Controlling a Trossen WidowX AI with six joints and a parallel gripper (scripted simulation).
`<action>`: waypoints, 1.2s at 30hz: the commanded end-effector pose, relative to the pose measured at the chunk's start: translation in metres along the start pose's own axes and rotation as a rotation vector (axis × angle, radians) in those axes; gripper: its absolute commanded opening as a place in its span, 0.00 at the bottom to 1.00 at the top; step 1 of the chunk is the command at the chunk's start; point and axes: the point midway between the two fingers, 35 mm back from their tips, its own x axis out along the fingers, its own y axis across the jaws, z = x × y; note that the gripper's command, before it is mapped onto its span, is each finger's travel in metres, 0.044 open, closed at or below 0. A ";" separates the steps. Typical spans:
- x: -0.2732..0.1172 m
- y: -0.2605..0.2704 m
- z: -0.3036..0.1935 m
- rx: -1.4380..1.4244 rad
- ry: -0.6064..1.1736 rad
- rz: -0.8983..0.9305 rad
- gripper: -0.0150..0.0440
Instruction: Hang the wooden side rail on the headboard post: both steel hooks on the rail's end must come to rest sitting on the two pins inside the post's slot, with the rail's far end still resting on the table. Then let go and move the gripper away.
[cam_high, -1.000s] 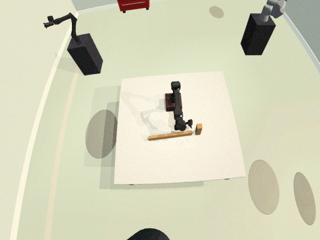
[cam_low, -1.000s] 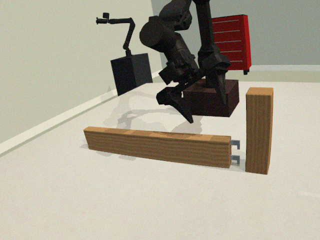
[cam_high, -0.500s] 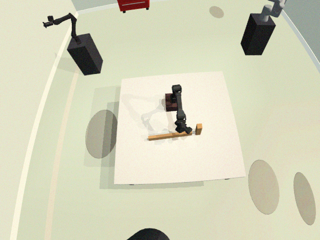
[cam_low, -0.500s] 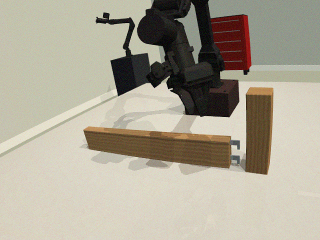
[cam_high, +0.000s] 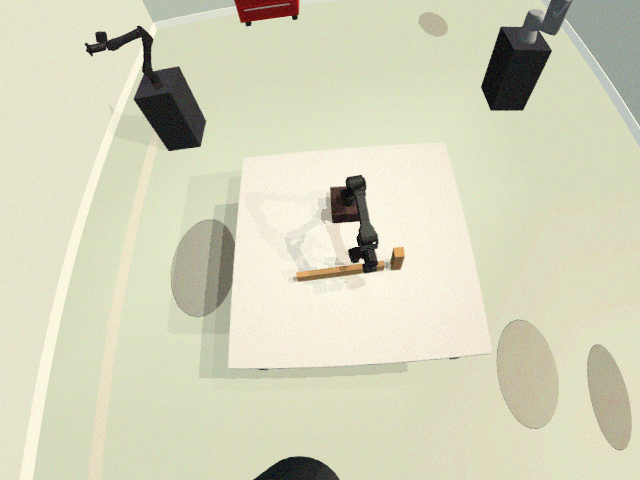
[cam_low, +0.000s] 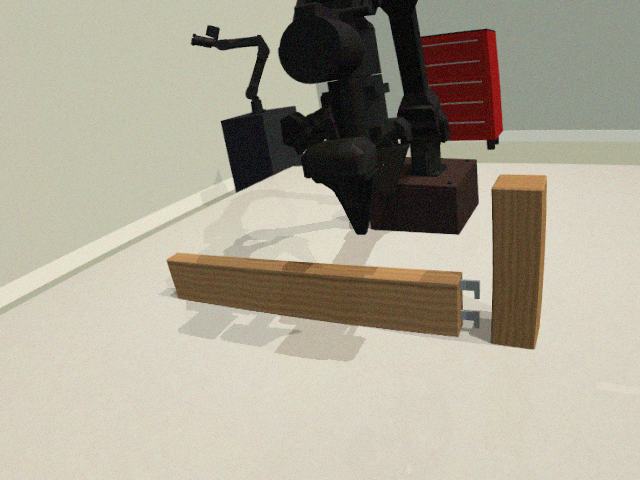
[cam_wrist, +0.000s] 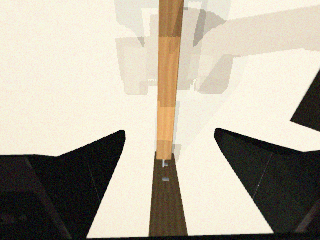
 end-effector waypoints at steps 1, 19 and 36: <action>0.001 0.001 0.001 0.042 -0.017 -0.014 1.00; 0.050 0.000 0.002 0.042 -0.017 -0.015 1.00; 0.069 0.001 0.002 0.040 -0.016 -0.015 1.00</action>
